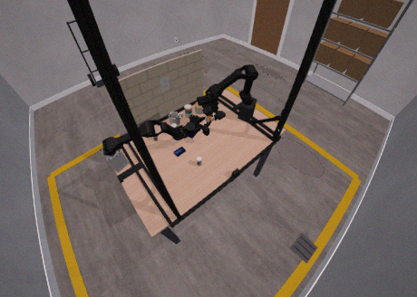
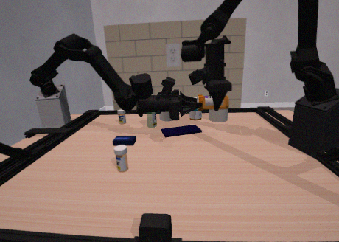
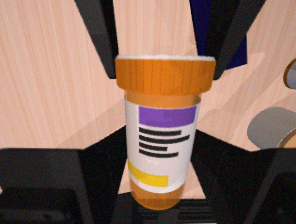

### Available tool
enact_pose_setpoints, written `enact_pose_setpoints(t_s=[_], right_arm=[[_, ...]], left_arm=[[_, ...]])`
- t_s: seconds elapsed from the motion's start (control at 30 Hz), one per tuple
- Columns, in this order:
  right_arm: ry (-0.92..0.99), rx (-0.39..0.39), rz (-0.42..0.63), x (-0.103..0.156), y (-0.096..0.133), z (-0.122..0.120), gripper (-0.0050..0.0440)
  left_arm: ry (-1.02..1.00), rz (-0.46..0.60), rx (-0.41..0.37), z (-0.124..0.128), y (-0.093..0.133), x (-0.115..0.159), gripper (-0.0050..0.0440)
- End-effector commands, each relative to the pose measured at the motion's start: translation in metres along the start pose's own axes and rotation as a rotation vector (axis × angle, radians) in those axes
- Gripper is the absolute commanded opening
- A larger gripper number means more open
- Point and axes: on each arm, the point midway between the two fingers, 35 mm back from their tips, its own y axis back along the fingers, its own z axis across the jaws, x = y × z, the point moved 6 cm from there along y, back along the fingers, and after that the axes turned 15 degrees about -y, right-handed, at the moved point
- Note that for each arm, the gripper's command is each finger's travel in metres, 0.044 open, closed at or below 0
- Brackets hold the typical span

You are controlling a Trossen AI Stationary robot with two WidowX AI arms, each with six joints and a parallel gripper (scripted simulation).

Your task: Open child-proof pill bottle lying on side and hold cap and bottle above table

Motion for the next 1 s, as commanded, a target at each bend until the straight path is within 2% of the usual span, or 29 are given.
enact_pose_setpoints(t_s=[0.0, 0.13, 0.3, 0.37, 0.87, 0.97], right_arm=[[0.003, -0.004, -0.035, -0.0062, 0.0034, 0.0008, 0.0], [0.003, -0.004, -0.035, -0.0062, 0.0034, 0.0008, 0.0], [0.003, -0.004, -0.035, -0.0062, 0.0034, 0.0008, 0.0], [0.003, -0.004, -0.035, -0.0062, 0.0034, 0.0008, 0.0], [0.003, -0.004, -0.035, -0.0062, 0.0034, 0.0008, 0.0], [0.003, -0.004, -0.035, -0.0062, 0.0034, 0.0008, 0.0]], left_arm=[[0.001, -0.002, -0.001, 0.0017, -0.0025, -0.0014, 0.0], [0.06, -0.002, -0.001, 0.0017, -0.0025, -0.0014, 0.0], [0.232, -0.002, 0.0, 0.0017, -0.0028, -0.0014, 0.0], [0.232, -0.002, 0.0, 0.0017, -0.0028, -0.0014, 0.0], [0.777, -0.002, 0.0, 0.0016, -0.0036, -0.0013, 0.0], [0.813, -0.002, 0.0, 0.0016, -0.0037, -0.0013, 0.0]])
